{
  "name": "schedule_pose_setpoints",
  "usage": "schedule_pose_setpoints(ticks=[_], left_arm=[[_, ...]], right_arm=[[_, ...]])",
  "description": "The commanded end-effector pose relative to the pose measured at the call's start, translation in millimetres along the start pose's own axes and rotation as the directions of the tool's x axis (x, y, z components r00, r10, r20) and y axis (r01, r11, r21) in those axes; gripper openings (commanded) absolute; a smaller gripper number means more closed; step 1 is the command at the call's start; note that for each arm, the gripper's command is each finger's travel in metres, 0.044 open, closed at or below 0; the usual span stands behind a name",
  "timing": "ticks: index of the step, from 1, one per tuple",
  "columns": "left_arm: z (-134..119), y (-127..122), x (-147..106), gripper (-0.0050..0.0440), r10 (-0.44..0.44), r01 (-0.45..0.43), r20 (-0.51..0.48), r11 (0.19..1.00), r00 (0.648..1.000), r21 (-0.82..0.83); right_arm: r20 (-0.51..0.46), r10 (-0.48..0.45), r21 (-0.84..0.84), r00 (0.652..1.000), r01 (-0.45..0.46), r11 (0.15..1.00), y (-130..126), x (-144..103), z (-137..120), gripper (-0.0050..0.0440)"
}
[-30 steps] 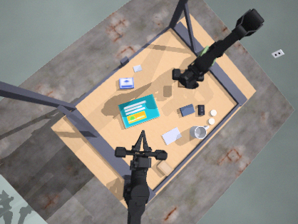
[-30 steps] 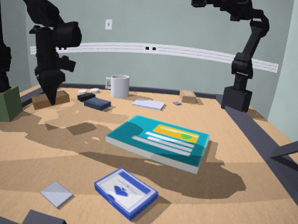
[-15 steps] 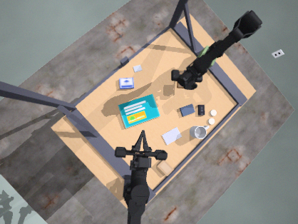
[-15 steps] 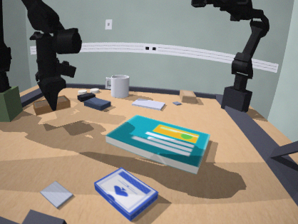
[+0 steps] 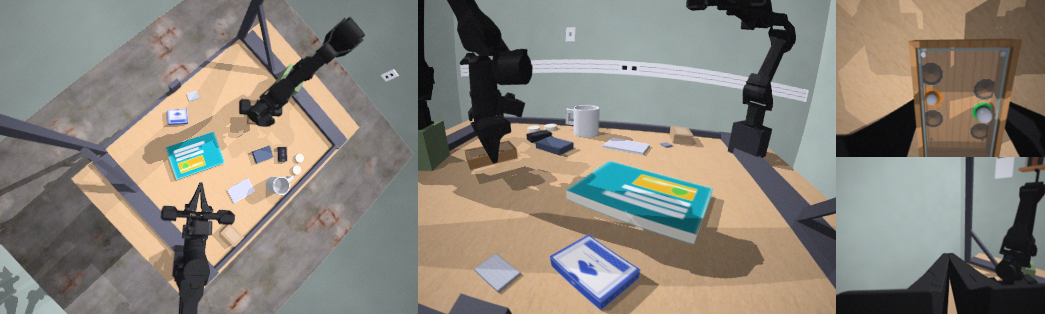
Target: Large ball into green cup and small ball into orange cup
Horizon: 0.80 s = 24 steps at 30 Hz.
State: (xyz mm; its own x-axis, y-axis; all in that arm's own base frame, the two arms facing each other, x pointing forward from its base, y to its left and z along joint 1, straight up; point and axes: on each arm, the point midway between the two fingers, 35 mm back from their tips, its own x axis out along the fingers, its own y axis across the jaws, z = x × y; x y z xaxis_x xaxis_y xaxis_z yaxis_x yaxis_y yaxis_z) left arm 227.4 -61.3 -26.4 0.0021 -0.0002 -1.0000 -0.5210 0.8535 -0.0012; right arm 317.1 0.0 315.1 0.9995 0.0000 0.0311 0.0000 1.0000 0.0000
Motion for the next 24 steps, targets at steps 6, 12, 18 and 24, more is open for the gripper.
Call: schedule_pose_setpoints(ticks=[6,12,18,24], left_arm=[[1.6,-1.5,11.4,-0.005,-0.004,0.004,0.012,1.0,1.0,0.0],[0.9,-0.7,19.6,-0.005,-0.002,0.002,0.01,1.0,1.0,0.0],[0.7,-0.5,25.2,-0.005,-0.002,0.002,0.01,1.0,1.0,0.0],[6.2,-6.3,25.6,-0.005,-0.017,0.017,0.024,1.0,1.0,0.0]], right_arm=[[0.019,0.0,0.0,1.0,0.0,1.0,0.0,-1.1,7.8,-0.005],[0.019,0.0,0.0,1.0,0.0,1.0,0.0,-1.1,7.8,-0.005],[0.019,0.0,0.0,1.0,0.0,1.0,0.0,-1.1,7.8,-0.005],[0.019,0.0,0.0,1.0,0.0,1.0,0.0,-1.1,7.8,-0.005]])
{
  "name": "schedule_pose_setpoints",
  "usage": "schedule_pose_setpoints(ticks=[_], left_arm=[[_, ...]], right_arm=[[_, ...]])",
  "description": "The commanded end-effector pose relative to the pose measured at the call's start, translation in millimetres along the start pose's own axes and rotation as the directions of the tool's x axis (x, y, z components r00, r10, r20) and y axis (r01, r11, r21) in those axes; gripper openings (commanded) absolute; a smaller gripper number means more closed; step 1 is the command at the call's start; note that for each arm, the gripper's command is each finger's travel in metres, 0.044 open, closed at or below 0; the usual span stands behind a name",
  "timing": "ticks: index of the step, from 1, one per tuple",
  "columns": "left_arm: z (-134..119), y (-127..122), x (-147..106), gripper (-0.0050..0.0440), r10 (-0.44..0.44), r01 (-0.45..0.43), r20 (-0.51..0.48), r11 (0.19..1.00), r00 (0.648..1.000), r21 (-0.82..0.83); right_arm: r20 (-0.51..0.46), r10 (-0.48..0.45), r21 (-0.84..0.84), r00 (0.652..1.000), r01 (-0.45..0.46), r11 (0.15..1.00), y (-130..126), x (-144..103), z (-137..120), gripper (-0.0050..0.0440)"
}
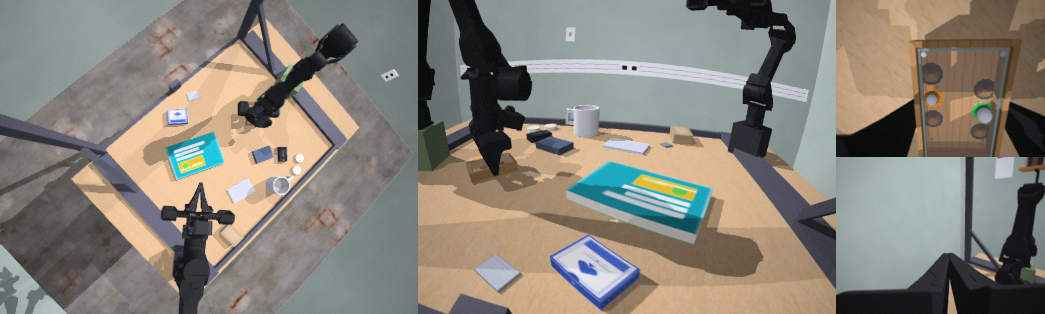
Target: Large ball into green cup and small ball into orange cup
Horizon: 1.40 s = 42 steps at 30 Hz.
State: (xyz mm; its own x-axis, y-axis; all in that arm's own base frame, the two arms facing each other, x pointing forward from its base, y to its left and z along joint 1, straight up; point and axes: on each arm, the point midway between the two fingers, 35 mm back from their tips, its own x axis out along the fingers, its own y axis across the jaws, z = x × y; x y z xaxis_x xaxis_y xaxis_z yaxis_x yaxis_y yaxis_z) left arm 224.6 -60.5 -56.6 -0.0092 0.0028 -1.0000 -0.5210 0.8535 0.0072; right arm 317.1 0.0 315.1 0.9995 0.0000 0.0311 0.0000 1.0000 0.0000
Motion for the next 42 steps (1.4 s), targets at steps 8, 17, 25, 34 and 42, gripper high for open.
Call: schedule_pose_setpoints(ticks=[8,17,25,34,42], left_arm=[[3.8,-3.7,0.1,-0.005,-0.014,0.014,0.021,1.0,1.0,0.0],[9.5,-9.7,-2.6,0.0388,-0.033,0.033,0.04,0.999,0.999,0.001],[9.4,-9.7,-2.6,0.0388,-0.034,0.034,0.039,0.999,0.999,0.0],[9.4,-9.7,-2.6,0.0388,-0.034,0.034,0.039,0.999,0.999,0.0],[9.4,-9.7,-2.6,0.0388,-0.034,0.034,0.039,0.999,0.999,0.0]], right_arm=[[0.019,0.0,0.0,1.0,0.0,1.0,0.0,-1.1,7.8,-0.005],[0.019,0.0,0.0,1.0,0.0,1.0,0.0,-1.1,7.8,-0.005],[0.019,0.0,0.0,1.0,0.0,1.0,0.0,-1.1,7.8,-0.005],[0.019,0.0,0.0,1.0,0.0,1.0,0.0,-1.1,7.8,-0.005],[0.019,0.0,0.0,1.0,0.0,1.0,0.0,-1.1,7.8,-0.005]])
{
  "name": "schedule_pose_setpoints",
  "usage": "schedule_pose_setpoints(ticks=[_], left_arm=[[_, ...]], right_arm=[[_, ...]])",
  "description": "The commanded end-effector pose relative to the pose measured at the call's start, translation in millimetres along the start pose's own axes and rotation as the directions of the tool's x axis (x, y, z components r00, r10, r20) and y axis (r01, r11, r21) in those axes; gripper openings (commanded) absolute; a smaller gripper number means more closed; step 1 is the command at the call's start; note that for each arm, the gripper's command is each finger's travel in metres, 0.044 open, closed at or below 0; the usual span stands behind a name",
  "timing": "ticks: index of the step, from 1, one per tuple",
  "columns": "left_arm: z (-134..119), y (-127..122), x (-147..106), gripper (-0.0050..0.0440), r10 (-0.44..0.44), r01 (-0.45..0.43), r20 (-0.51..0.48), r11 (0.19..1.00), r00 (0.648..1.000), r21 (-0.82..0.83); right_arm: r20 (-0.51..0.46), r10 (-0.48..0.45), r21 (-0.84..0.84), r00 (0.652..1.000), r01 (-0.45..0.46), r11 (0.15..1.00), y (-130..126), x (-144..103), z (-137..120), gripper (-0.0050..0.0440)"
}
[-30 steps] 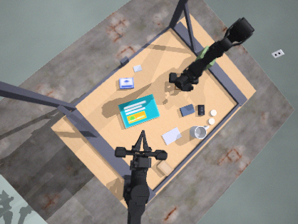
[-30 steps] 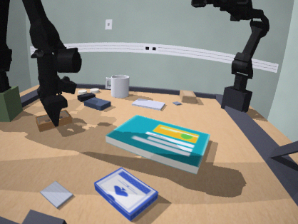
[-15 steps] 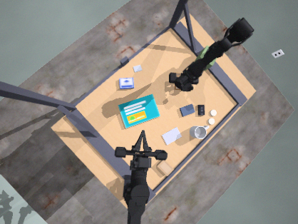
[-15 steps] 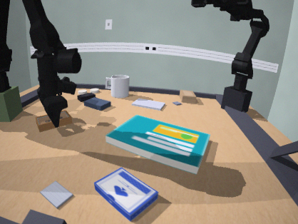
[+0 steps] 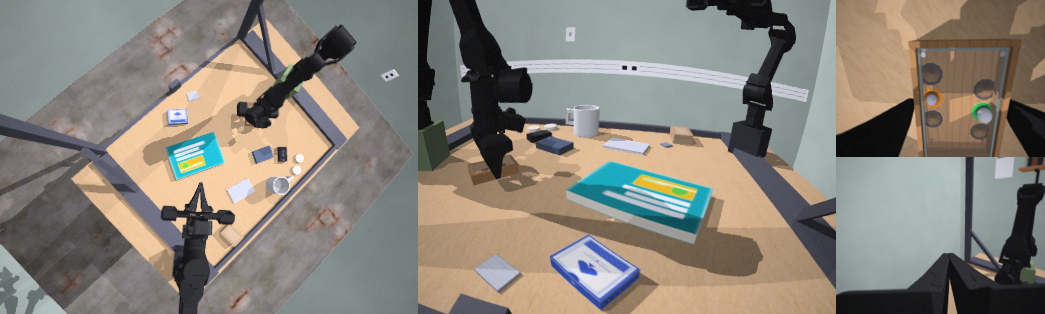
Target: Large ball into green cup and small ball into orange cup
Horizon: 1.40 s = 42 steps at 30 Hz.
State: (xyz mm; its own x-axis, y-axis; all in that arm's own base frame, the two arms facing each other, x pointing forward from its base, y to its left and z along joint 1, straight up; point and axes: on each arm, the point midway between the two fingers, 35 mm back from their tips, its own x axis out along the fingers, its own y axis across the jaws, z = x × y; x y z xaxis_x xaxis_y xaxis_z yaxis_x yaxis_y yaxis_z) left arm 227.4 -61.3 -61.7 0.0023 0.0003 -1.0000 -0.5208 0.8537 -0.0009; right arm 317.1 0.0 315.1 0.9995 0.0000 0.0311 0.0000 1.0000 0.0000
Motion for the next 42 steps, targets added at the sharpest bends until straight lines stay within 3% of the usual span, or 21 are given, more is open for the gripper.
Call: schedule_pose_setpoints(ticks=[1,8,14,15,18,19,28,31,35,37,42], left_arm=[[7.5,-7.6,-7.6,0.0388,-0.026,0.026,0.031,1.0,0.999,0.0],[7.4,-7.6,-19.9,0.0388,-0.025,0.026,0.03,1.0,0.999,0.0],[4.1,-4.1,-14.0,0.0388,-0.018,0.018,0.023,1.0,1.0,0.0],[6.7,-7.0,-30.8,0.0388,-0.025,0.025,0.03,1.0,0.999,0.0],[6.9,-7.2,-24.5,0.0388,-0.025,0.025,0.03,1.0,0.999,0.0],[6.8,-7.4,-39.3,0.0388,-0.026,0.026,0.029,1.0,0.999,0.0],[5.9,-6.2,-77.1,0.0388,-0.023,0.024,0.029,1.0,0.999,0.0],[0.3,-0.3,-62.7,0.0388,-0.006,0.006,0.013,1.0,1.0,0.0],[-0.1,0.2,-62.3,0.0388,-0.003,0.003,0.009,1.0,1.0,0.0],[5.1,-5.3,-65.1,0.0388,-0.015,0.015,0.02,1.0,1.0,0.0],[34.9,-20.6,-95.4,0.0388,-0.193,0.177,0.191,0.979,0.962,0.097]], right_arm=[[0.019,0.0,0.0,1.0,0.0,1.0,0.0,-1.1,7.8,-0.005],[0.019,0.0,0.0,1.0,0.0,1.0,0.0,-1.1,7.8,-0.005],[0.019,0.0,0.0,1.0,0.0,1.0,0.0,-1.1,7.8,-0.005],[0.019,0.0,0.0,1.0,0.0,1.0,0.0,-1.1,7.8,-0.005],[0.019,0.0,0.0,1.0,0.0,1.0,0.0,-1.1,7.8,-0.005],[0.019,0.0,0.0,1.0,0.0,1.0,0.0,-1.1,7.8,-0.005],[0.019,0.0,0.0,1.0,0.0,1.0,0.0,-1.1,7.8,-0.005],[0.019,0.0,0.0,1.0,0.0,1.0,0.0,-1.1,7.8,-0.005],[0.019,0.0,0.0,1.0,0.0,1.0,0.0,-1.1,7.8,-0.005],[0.019,0.0,0.0,1.0,0.0,1.0,0.0,-1.1,7.8,-0.005],[0.039,0.0,0.0,0.999,0.0,1.0,0.0,-2.6,16.2,-0.005]])
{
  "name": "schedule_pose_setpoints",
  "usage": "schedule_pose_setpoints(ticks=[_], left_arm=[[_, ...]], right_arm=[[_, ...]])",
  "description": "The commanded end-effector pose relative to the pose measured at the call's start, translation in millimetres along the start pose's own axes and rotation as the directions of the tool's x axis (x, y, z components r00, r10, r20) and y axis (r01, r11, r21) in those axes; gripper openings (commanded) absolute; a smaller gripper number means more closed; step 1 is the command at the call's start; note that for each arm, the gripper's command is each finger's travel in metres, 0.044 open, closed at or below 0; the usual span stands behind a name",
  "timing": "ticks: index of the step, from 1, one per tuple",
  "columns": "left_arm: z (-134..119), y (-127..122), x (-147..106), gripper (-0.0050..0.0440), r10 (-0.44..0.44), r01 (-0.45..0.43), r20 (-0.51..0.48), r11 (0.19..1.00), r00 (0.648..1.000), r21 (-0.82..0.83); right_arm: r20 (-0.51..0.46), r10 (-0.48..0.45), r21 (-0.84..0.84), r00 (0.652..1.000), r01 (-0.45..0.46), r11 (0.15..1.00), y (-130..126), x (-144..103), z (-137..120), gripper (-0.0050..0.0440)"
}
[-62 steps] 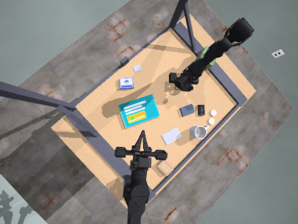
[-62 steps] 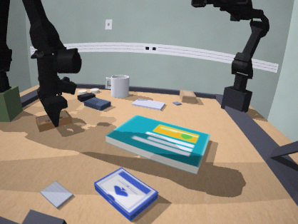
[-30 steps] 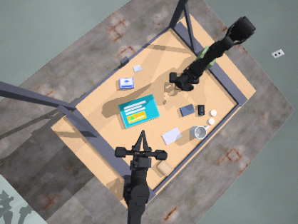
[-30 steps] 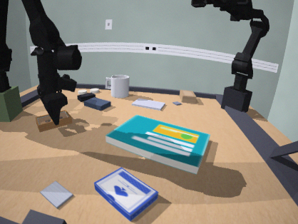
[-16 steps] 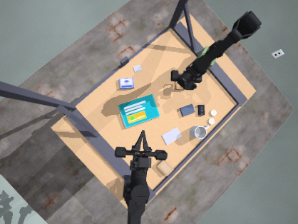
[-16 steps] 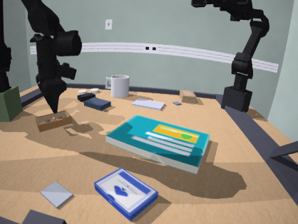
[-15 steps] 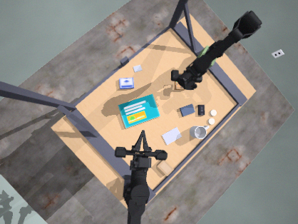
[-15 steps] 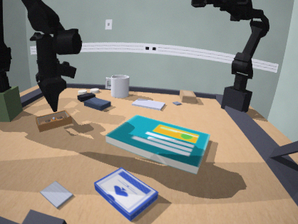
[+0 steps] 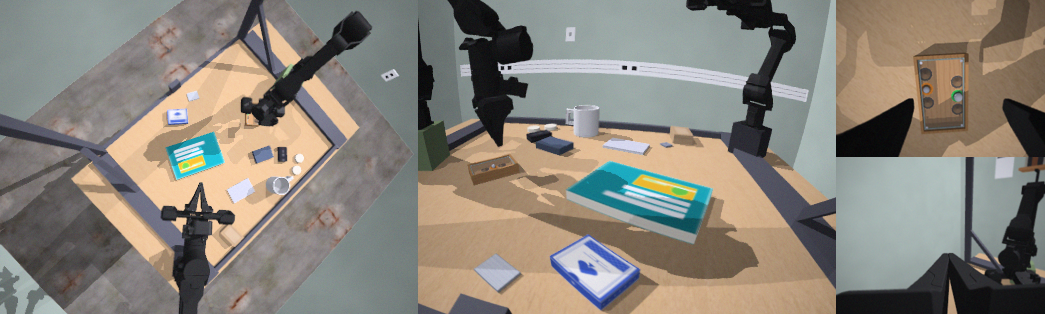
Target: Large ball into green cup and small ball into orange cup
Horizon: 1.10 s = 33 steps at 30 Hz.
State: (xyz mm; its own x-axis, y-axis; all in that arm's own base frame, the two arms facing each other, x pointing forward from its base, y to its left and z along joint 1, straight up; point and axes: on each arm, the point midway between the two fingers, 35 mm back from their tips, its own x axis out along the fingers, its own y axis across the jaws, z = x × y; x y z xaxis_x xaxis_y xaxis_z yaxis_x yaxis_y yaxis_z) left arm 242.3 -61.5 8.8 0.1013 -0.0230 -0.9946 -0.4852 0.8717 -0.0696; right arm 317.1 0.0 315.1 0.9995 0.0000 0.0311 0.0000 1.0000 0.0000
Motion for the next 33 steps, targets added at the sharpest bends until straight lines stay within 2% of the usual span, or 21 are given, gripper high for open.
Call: schedule_pose_setpoints(ticks=[1,5,8,10,11,15,19,25,27,32,33], left_arm=[[33.3,-17.4,-30.5,0.0388,-0.157,0.146,0.174,0.986,0.972,0.078],[60.0,-26.8,-58.4,0.0388,-0.272,0.223,0.322,0.958,0.907,0.181],[77.1,-31.2,-83.7,0.0388,-0.341,0.252,0.426,0.934,0.838,0.251],[77.1,-31.2,-83.7,0.0388,-0.341,0.252,0.426,0.934,0.838,0.251],[82.2,-32.2,-92.0,0.0388,-0.36,0.256,0.458,0.927,0.813,0.274],[100.1,-35.3,-131.3,0.0388,-0.43,0.255,0.579,0.897,0.693,0.361],[113.5,-33.2,-173.2,0.0388,-0.479,0.221,0.683,0.873,0.552,0.434],[122.3,-23.2,-235.1,0.0388,-0.512,0.124,0.795,0.857,0.325,0.5],[122.3,-23.2,-235.1,0.0388,-0.512,0.124,0.795,0.857,0.325,0.5],[120.1,-10.9,-286.0,0.0388,-0.51,0.024,0.85,0.859,0.131,0.512],[118.9,-7.6,-302.0,0.0388,-0.506,0.001,0.859,0.862,0.077,0.508]], right_arm=[[0.04,0.0,0.0,0.999,0.0,1.0,0.0,-2.7,16.5,-0.005],[0.045,0.0,0.0,0.999,0.0,1.0,0.0,-3.0,18.5,-0.005],[0.047,0.0,0.0,0.999,0.0,1.0,0.0,-3.1,19.3,-0.005],[0.047,0.0,0.0,0.999,0.0,1.0,0.0,-3.1,19.3,-0.005],[0.043,0.0,0.0,0.999,0.0,1.0,0.0,-2.2,18.3,-0.005],[0.045,0.0,0.0,0.999,0.0,1.0,0.0,-2.4,18.9,-0.005],[0.053,0.0,0.0,0.999,0.0,1.0,0.0,-3.4,21.6,-0.005],[0.054,0.0,0.0,0.999,0.0,1.0,0.0,-3.1,22.1,-0.005],[0.054,0.0,0.0,0.999,0.0,1.0,0.0,-3.1,22.1,-0.005],[0.058,0.0,0.0,0.998,0.0,1.0,0.0,-3.8,23.7,-0.005],[0.059,0.0,0.0,0.998,0.0,1.0,0.0,-3.9,24.1,-0.005]])
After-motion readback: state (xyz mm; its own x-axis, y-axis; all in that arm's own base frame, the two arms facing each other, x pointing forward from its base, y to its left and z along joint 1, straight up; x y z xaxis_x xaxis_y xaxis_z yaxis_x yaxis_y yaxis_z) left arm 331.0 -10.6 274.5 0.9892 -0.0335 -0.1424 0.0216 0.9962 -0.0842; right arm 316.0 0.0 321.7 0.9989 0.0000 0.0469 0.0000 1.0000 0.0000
